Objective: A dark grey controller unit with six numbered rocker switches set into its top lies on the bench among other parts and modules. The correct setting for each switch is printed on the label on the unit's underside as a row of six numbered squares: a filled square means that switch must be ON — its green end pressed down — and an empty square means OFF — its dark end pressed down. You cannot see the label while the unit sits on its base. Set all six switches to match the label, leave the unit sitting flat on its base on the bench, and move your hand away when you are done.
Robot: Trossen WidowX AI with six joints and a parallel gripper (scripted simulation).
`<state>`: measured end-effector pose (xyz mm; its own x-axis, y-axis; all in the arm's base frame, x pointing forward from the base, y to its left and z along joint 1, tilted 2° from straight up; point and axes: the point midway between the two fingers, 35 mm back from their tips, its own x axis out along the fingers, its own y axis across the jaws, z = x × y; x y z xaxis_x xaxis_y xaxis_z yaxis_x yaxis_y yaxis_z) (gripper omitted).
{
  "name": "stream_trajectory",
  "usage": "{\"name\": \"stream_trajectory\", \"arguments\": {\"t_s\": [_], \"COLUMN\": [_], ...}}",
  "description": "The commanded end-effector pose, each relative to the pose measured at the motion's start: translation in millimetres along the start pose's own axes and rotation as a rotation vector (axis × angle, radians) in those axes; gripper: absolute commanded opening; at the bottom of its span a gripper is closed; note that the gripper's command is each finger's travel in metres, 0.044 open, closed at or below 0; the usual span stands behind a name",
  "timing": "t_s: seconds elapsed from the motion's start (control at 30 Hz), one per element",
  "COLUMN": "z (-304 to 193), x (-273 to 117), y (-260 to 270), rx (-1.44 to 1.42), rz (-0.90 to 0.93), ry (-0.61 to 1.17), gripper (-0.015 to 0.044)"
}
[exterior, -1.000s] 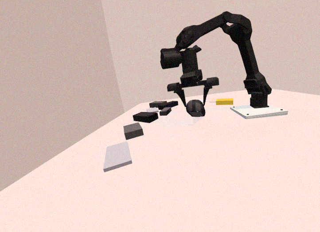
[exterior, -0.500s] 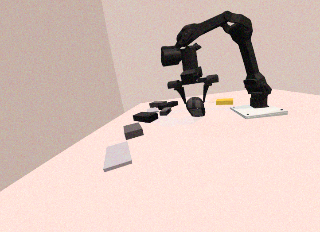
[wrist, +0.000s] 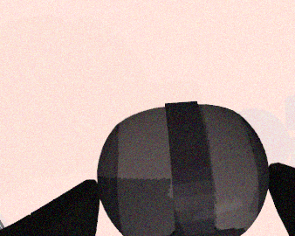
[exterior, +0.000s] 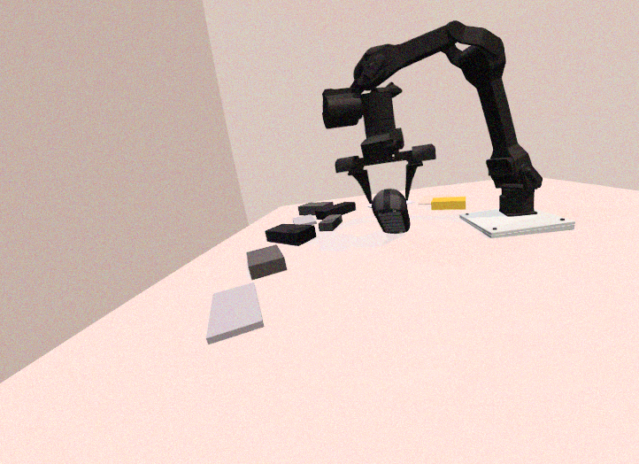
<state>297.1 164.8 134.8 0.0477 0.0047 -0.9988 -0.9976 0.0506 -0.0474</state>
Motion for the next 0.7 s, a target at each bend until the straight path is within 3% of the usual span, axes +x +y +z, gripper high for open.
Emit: {"name": "stream_trajectory", "arguments": {"t_s": [0.0,0.67], "z": [-7,-18], "x": [-6,-13], "y": [-1,0], "rx": [0.002,0.002], "rz": [-0.009,-0.009], "ry": [0.003,0.004], "gripper": [0.0336,0.0336]}}
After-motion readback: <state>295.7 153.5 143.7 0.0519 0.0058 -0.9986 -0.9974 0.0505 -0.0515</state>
